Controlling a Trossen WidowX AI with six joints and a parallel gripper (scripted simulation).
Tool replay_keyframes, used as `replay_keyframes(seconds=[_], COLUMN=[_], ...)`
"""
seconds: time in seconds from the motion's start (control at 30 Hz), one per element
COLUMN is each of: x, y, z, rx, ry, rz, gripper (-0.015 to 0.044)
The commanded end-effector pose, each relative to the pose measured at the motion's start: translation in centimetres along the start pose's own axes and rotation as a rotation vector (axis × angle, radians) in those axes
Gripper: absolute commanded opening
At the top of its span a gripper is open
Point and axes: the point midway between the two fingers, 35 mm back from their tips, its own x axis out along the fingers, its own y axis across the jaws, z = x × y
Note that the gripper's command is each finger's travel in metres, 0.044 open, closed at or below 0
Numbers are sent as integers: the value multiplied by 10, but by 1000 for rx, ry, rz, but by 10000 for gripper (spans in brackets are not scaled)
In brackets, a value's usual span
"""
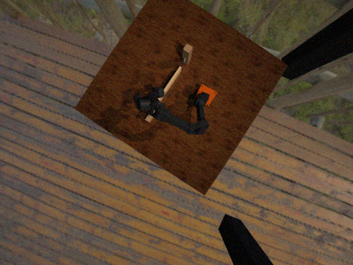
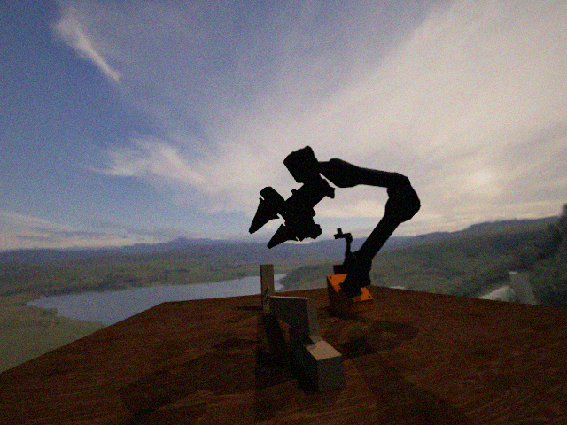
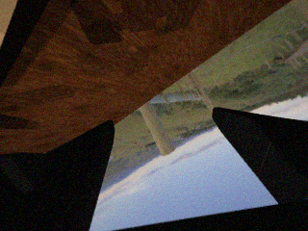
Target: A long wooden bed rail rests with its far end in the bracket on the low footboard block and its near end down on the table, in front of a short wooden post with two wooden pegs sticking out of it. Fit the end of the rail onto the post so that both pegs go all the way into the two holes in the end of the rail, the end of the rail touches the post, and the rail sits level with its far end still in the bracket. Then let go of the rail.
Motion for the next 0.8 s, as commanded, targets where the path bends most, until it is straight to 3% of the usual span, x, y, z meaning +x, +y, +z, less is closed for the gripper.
replay_keyframes(seconds=[0.0, 0.2, 0.43, 0.77], x=[42, 88, 106, 107], y=[48, 136, 229, 247], z=[-12, -23, -18, -14], rx=[87, 314, 686, 769], ry=[-104, -312, -582, -635], rz=[185, 448, 644, 666], gripper=[440, 440, 440, 440])
